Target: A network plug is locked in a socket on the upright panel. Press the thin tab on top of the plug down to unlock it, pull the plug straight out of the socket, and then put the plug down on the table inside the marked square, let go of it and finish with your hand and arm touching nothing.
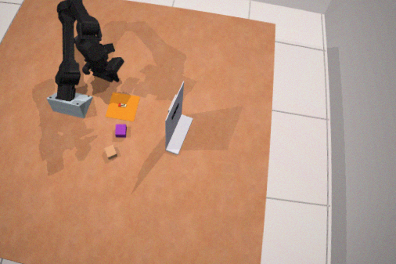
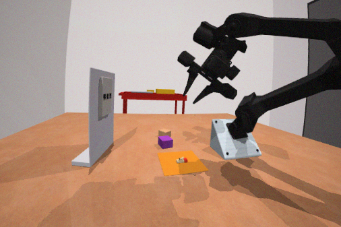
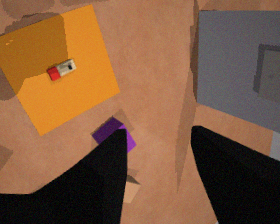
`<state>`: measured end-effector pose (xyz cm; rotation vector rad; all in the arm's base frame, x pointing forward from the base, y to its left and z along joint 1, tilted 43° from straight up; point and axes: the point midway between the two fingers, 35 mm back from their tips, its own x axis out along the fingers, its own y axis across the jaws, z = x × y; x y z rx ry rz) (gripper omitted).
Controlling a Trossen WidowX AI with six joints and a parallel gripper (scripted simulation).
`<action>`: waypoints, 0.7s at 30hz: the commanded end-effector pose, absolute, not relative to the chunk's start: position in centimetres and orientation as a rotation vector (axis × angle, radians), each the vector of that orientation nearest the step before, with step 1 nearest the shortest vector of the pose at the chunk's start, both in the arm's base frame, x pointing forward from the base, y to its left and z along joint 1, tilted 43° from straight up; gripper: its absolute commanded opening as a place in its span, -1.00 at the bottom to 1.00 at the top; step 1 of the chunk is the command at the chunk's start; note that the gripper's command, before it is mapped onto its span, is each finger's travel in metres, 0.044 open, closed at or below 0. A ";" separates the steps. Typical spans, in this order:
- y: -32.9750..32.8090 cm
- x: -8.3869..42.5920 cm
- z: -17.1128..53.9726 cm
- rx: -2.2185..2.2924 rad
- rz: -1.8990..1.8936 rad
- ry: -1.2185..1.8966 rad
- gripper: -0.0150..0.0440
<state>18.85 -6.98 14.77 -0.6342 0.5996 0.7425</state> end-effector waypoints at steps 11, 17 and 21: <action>-9.6 18.4 17.7 -0.639 0.738 0.581 0.04; -9.9 18.3 18.0 -0.639 0.737 0.579 0.30; -9.9 18.3 18.0 -0.639 0.737 0.579 0.66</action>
